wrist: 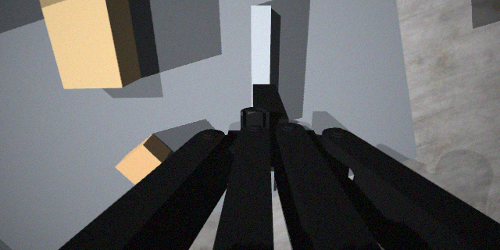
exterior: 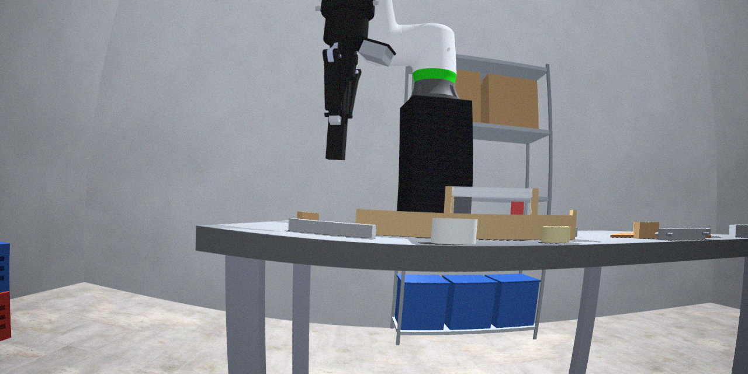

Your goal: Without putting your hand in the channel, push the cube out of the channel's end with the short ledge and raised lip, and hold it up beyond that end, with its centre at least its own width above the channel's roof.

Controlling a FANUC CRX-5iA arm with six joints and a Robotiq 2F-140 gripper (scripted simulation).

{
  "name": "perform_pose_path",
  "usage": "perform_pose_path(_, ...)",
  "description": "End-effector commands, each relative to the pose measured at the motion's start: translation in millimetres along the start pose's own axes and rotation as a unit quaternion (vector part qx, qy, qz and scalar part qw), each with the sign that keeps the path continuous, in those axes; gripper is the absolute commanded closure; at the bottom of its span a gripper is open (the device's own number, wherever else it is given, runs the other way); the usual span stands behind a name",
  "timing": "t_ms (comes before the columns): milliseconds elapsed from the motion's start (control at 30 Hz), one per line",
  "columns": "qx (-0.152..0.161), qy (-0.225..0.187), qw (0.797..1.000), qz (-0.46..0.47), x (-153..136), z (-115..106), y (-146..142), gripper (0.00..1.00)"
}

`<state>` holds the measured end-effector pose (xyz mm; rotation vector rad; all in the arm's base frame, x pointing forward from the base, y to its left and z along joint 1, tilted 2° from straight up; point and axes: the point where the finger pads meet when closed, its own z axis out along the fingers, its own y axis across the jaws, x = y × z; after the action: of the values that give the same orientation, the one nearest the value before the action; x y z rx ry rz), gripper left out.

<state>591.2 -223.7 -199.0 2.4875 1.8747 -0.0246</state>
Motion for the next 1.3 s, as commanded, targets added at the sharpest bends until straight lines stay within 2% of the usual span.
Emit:
perform_pose_path(0, -0.001, 0.0, 1.0, 0.0, 0.0, -1.1, 1.0, 0.9)
perform_pose_path(200, -0.001, 0.0, 1.0, 0.0, 0.0, -1.1, 1.0, 0.9)
perform_pose_path(233, -0.001, 0.0, 1.0, 0.0, 0.0, -1.1, 1.0, 0.7)
perform_pose_path(1267, -0.001, 0.0, 1.0, 0.0, 0.0, -1.1, 1.0, 0.7)
